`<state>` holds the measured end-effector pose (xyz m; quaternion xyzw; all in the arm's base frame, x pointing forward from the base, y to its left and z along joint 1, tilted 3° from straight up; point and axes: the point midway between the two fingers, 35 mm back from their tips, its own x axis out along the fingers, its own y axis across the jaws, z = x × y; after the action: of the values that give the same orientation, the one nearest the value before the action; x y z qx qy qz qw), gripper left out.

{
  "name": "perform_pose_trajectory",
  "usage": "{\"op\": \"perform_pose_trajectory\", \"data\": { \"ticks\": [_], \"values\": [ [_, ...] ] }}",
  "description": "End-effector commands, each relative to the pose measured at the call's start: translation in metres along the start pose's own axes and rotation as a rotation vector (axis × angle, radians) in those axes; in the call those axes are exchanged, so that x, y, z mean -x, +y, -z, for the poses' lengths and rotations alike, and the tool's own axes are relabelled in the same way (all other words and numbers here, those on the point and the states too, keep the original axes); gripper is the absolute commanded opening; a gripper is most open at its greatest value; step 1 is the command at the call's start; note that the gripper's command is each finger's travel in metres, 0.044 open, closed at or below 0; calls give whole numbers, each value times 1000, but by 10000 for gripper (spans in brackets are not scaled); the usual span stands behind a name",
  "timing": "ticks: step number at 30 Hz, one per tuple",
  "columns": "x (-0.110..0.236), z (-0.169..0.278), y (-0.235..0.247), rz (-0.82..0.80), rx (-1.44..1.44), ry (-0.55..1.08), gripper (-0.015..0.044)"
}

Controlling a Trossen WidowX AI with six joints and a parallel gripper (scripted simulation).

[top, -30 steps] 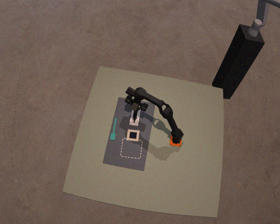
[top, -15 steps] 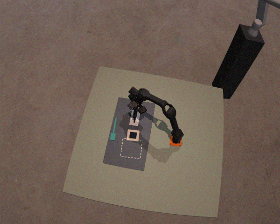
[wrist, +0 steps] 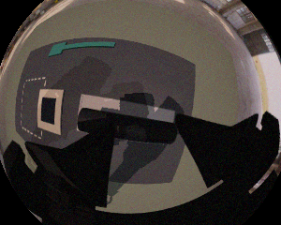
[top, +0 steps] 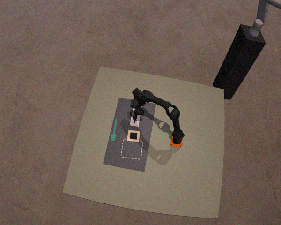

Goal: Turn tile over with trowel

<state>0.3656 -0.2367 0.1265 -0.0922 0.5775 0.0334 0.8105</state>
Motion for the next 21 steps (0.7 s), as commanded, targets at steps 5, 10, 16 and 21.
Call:
{"op": "perform_pose_trajectory", "data": {
  "ticks": [5,10,16,21],
  "values": [
    [-2,-1,5,7,-254,-76,300],
    [-3,-2,8,5,-412,-126,300],
    [-3,-2,12,-8,-597,-184,300],
    [-3,-2,15,-28,-749,-233,300]
  ]
}}
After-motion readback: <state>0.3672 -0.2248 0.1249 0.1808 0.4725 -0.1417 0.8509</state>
